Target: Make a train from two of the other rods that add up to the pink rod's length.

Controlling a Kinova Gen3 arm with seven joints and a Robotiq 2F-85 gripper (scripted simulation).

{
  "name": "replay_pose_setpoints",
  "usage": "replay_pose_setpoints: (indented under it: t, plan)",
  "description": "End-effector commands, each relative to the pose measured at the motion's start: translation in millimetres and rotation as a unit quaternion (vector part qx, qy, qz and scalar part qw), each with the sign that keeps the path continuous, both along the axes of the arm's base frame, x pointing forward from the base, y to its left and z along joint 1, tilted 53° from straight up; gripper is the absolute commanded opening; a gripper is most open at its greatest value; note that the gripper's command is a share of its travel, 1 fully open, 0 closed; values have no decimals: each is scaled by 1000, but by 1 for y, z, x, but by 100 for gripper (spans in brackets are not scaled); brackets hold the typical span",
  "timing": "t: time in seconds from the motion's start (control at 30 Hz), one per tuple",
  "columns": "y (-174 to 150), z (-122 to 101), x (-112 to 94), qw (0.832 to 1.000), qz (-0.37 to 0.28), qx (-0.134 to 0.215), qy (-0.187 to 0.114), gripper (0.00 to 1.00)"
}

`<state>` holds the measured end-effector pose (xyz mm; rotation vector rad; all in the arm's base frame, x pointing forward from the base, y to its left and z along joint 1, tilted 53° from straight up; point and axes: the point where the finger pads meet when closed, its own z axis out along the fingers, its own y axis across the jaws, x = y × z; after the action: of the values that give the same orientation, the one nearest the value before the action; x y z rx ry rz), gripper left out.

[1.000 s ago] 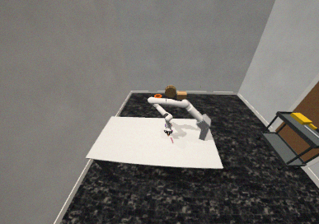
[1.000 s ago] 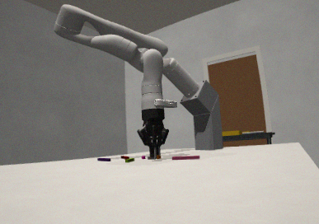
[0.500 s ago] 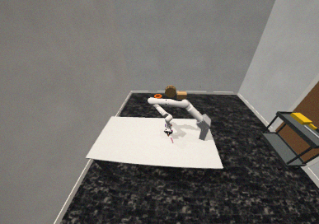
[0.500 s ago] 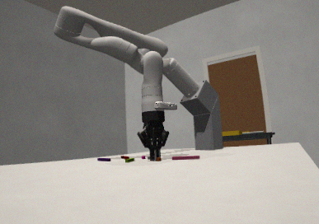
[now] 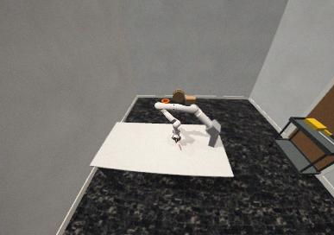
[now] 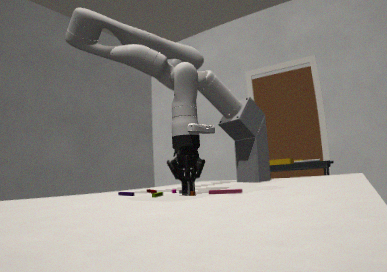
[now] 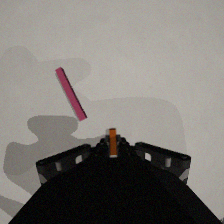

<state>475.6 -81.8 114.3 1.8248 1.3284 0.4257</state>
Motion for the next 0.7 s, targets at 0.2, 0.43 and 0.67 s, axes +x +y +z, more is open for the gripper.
replay_pose_setpoints:
  t: [0.2, 0.43, 0.67]
  plan:
    - [0, 0, 0, 1000, 0, 0, 0, 5]
    - [0, 0, 0, 1000, 0, 0, 0, 5]
    - [0, 0, 0, 1000, 0, 0, 0, 12]
